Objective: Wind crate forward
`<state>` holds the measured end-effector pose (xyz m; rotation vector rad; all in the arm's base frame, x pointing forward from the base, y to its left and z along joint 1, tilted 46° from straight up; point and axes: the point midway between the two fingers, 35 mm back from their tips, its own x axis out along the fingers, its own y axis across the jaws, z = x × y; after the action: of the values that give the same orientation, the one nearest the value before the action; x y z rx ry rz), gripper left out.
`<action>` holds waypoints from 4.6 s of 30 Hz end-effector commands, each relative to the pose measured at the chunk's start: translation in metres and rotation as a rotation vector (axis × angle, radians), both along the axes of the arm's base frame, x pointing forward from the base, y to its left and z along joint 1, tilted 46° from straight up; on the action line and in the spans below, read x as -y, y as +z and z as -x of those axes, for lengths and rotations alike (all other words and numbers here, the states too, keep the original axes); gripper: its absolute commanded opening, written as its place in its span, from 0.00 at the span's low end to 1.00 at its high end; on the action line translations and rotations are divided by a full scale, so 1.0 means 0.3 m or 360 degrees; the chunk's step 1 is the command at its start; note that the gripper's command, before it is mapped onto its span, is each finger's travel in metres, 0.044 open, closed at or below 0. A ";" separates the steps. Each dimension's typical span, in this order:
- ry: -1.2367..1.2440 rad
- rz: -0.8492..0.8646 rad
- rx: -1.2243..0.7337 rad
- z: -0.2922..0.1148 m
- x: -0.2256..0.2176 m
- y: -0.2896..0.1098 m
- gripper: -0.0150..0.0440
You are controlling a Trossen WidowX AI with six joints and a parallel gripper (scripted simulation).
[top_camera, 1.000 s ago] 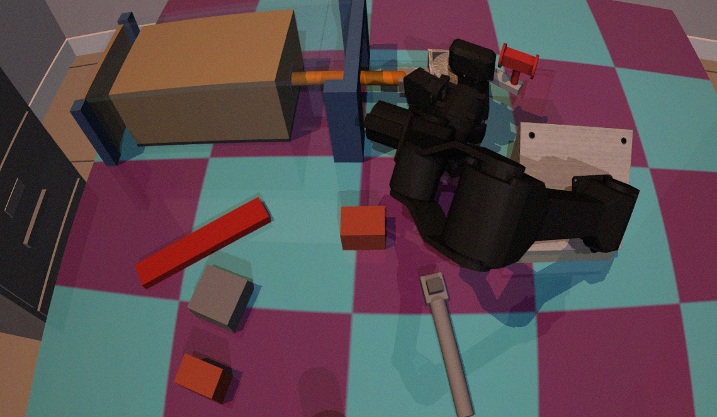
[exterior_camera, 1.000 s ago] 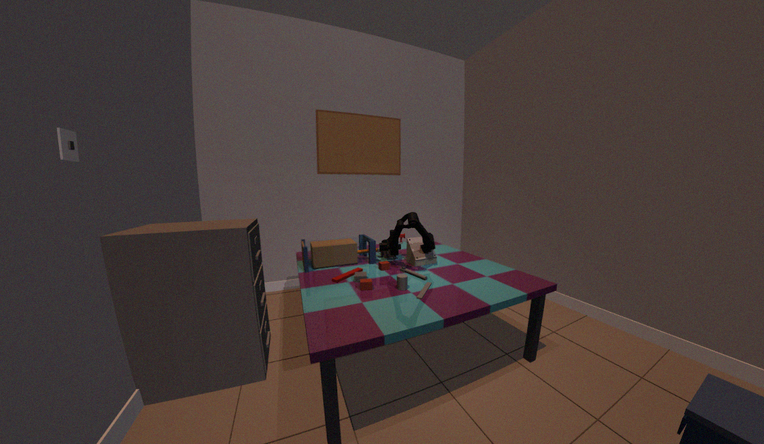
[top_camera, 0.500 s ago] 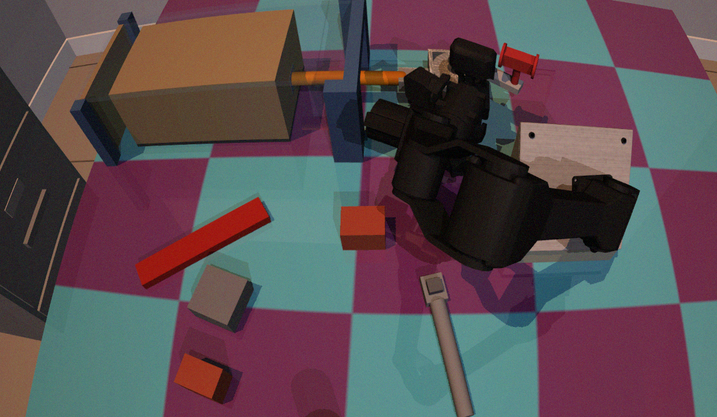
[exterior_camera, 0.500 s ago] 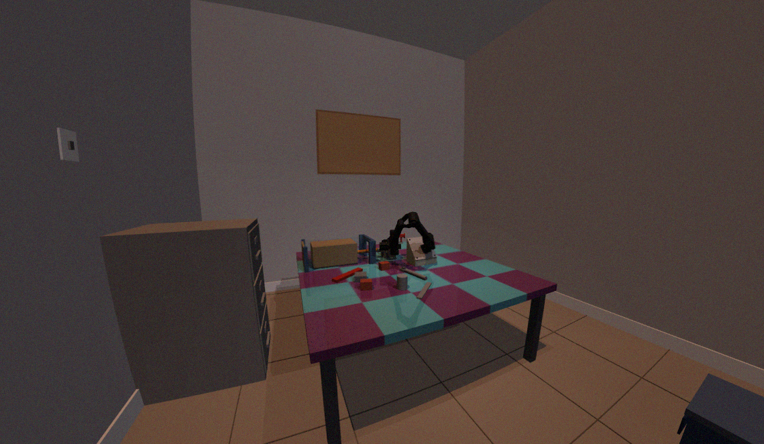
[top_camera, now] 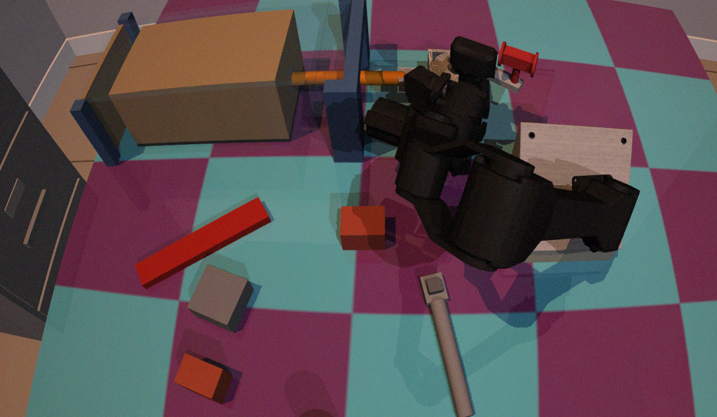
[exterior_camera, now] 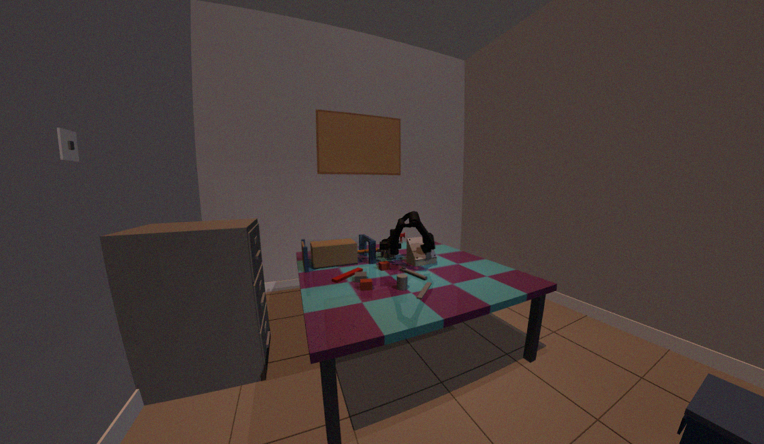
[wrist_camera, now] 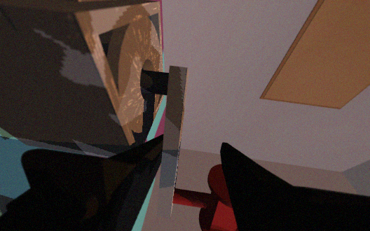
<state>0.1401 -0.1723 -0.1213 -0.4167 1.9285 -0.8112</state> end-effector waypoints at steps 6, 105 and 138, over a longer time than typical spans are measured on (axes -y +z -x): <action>0.0005 0.0010 -0.0023 0.011 0.003 0.006 0.66; -0.1783 -0.1761 0.0807 0.020 0.333 0.282 1.00; -0.1781 -0.1766 0.0809 -0.007 0.049 -0.004 1.00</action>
<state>0.1420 -0.1911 -0.1202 1.4719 1.6893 -0.2852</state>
